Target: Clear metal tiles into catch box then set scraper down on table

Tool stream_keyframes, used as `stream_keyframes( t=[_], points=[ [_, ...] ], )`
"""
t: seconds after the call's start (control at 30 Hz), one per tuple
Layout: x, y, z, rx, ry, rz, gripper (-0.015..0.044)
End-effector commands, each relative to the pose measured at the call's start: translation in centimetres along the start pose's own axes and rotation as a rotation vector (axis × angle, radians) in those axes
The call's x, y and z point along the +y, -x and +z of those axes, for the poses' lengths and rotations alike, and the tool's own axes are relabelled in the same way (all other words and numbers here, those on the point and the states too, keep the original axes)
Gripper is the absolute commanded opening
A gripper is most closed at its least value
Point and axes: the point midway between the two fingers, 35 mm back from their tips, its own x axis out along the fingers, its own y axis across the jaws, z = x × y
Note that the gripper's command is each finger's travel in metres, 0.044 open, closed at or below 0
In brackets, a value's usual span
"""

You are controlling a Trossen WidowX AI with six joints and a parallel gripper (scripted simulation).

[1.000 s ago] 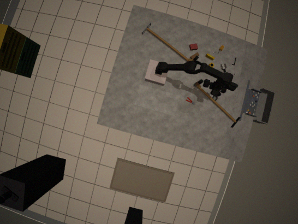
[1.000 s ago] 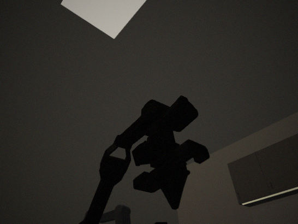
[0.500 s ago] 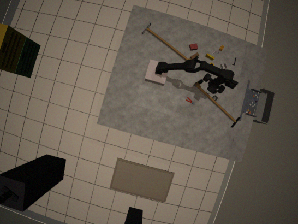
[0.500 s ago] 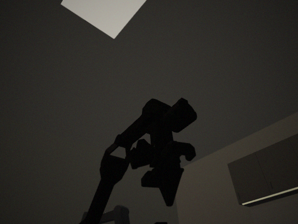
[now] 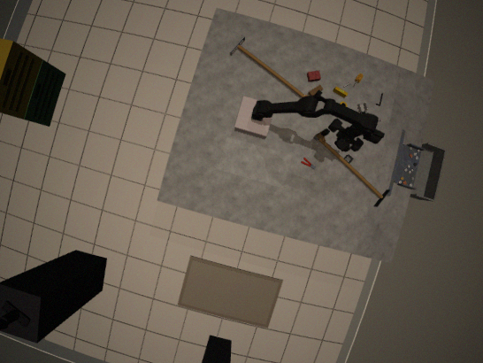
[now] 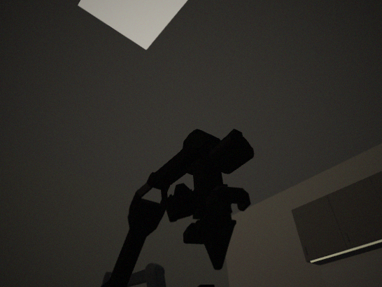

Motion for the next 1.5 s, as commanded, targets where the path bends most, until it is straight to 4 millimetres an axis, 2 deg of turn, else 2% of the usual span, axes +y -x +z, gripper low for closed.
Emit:
stream_keyframes(
  t=[0.0,1.37,1.47],
  points=[
    [-0.1,-0.8,0.0,0.001,-0.003,-0.010,0.0000],
    [-0.4,-7.7,0.0,0.000,-0.003,-0.013,0.0000],
    [-0.5,-7.7,0.0,0.000,-0.003,-0.013,0.0000]
  ],
)
